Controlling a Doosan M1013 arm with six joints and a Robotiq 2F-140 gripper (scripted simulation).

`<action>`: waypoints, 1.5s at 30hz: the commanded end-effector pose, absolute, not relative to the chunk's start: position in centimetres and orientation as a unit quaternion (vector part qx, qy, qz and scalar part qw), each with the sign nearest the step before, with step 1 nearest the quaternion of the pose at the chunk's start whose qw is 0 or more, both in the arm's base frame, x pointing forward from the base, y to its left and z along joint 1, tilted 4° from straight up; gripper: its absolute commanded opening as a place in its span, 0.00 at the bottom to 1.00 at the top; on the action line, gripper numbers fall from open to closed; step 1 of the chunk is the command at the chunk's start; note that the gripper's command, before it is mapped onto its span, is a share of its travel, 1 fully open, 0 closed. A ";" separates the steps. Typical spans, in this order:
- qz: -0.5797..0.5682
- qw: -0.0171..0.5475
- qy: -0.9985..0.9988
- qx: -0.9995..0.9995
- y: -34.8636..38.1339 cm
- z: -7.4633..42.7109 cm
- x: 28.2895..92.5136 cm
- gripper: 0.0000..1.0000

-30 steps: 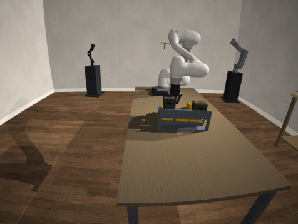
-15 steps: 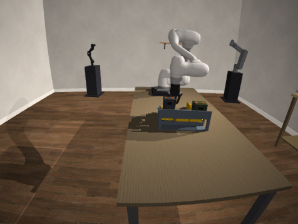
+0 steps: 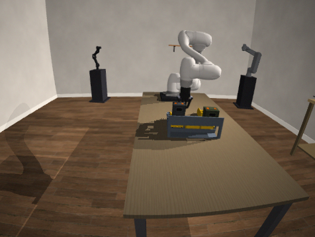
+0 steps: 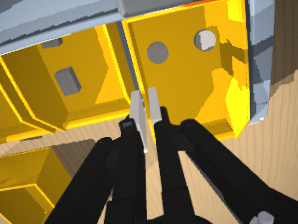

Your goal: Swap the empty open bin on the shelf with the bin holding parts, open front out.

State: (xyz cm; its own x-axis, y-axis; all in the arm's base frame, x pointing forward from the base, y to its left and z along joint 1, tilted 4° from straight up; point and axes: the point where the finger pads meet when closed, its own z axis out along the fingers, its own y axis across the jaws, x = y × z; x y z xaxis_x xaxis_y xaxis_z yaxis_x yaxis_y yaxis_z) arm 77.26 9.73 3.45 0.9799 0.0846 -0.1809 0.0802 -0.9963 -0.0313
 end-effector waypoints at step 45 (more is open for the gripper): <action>0.091 0.012 -0.041 -0.995 9.5 10.3 77.7 0.15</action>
State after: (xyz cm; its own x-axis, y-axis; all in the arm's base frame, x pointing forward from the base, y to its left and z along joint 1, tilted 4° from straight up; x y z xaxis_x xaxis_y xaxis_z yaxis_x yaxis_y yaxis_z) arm 77.65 9.55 10.02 0.9799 0.0846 -0.1808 0.0802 -0.9963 -0.0313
